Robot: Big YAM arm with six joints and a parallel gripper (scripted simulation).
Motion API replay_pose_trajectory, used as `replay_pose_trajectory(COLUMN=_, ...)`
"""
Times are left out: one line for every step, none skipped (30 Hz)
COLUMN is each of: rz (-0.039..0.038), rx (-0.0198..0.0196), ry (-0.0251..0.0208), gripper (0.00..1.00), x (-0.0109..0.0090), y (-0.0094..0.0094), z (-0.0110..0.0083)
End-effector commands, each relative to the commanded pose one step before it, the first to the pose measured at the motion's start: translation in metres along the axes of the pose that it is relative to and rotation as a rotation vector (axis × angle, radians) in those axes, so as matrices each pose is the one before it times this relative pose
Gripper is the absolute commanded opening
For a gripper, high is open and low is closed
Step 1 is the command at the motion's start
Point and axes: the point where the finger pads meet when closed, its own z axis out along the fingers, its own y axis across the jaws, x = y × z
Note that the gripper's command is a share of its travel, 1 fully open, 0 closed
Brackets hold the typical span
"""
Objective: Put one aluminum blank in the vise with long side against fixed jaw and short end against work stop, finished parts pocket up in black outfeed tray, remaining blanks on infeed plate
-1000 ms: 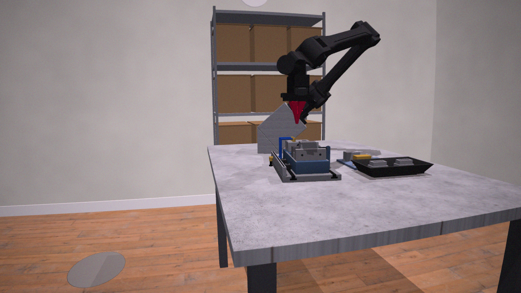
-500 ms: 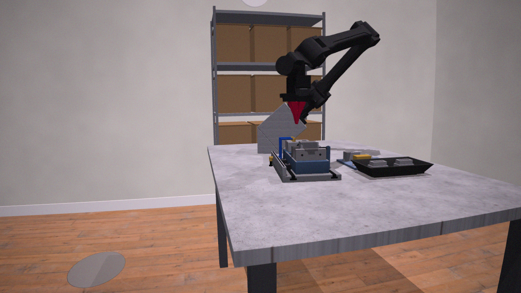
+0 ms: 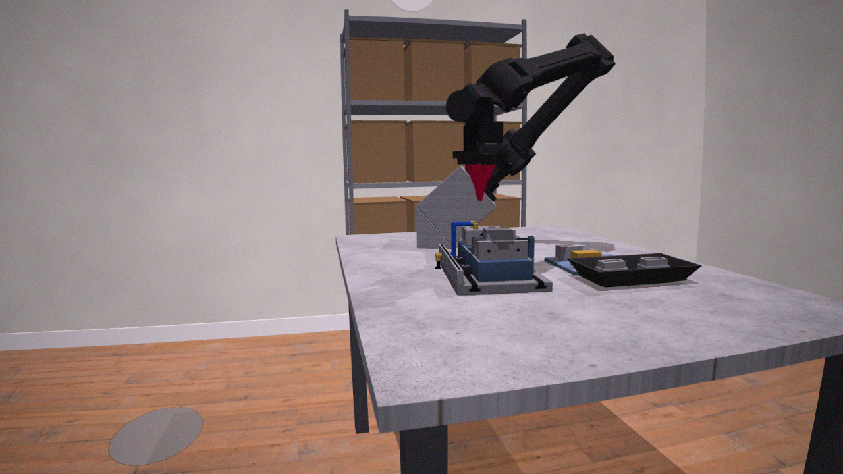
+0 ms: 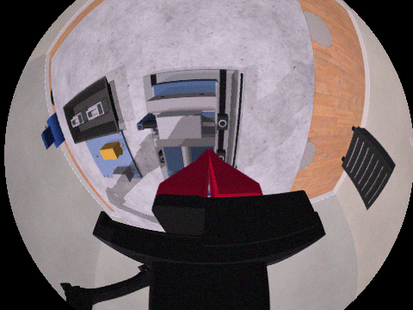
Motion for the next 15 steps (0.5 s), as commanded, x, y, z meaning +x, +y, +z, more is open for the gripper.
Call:
replay_pose_trajectory(rz=-0.00008, rx=0.0069, ry=-0.02967, gripper=0.0, x=-0.00728, y=-0.00395, z=-0.0172)
replay_pose_trajectory(rz=-0.00043, rx=-0.00009, ry=0.00032, gripper=0.0, x=0.00007, y=0.00004, z=0.00046)
replay_pose_trajectory(rz=-0.00073, rx=-0.00014, ry=0.00052, gripper=0.0, x=0.00011, y=0.00006, z=0.00072)
replay_pose_trajectory(rz=-0.00109, rx=-0.00022, ry=0.00078, gripper=0.0, x=0.00017, y=0.00008, z=0.00105)
replay_pose_trajectory(rz=-0.00151, rx=-0.0003, ry=0.00108, gripper=0.0, x=0.00023, y=0.00011, z=0.00143)
replay_pose_trajectory(rz=0.0, rx=0.0, ry=0.0, gripper=0.0, x=0.0, y=0.0, z=0.0)
replay_pose_trajectory(rz=0.0, rx=0.0, ry=0.0, gripper=0.0, x=0.0, y=0.0, z=0.0)
replay_pose_trajectory(rz=-0.00198, rx=-0.00041, ry=0.00144, gripper=0.0, x=0.00031, y=0.00014, z=0.00187)
replay_pose_trajectory(rz=-0.00205, rx=-0.00074, ry=0.00221, gripper=0.0, x=0.00051, y=0.00025, z=0.00236)
replay_pose_trajectory(rz=-0.0018, rx=-0.00124, ry=0.00333, gripper=0.0, x=0.0008, y=0.00041, z=0.0029)
replay_pose_trajectory(rz=-0.00221, rx=-0.00144, ry=0.00401, gripper=0.0, x=0.00073, y=0.00059, z=0.00327)
replay_pose_trajectory(rz=-0.00177, rx=-0.00145, ry=0.00388, gripper=0.0, x=0.00071, y=0.00042, z=0.00324)
replay_pose_trajectory(rz=0.00086, rx=-0.00126, ry=0.00337, gripper=0.0, x=0.00066, y=0.00027, z=0.00301)
replay_pose_trajectory(rz=0.00149, rx=-0.00106, ry=0.00287, gripper=0.0, x=0.00057, y=0.00022, z=0.00279)
replay_pose_trajectory(rz=0.00127, rx=-0.0009, ry=0.00244, gripper=0.0, x=0.00049, y=0.00019, z=0.00262)
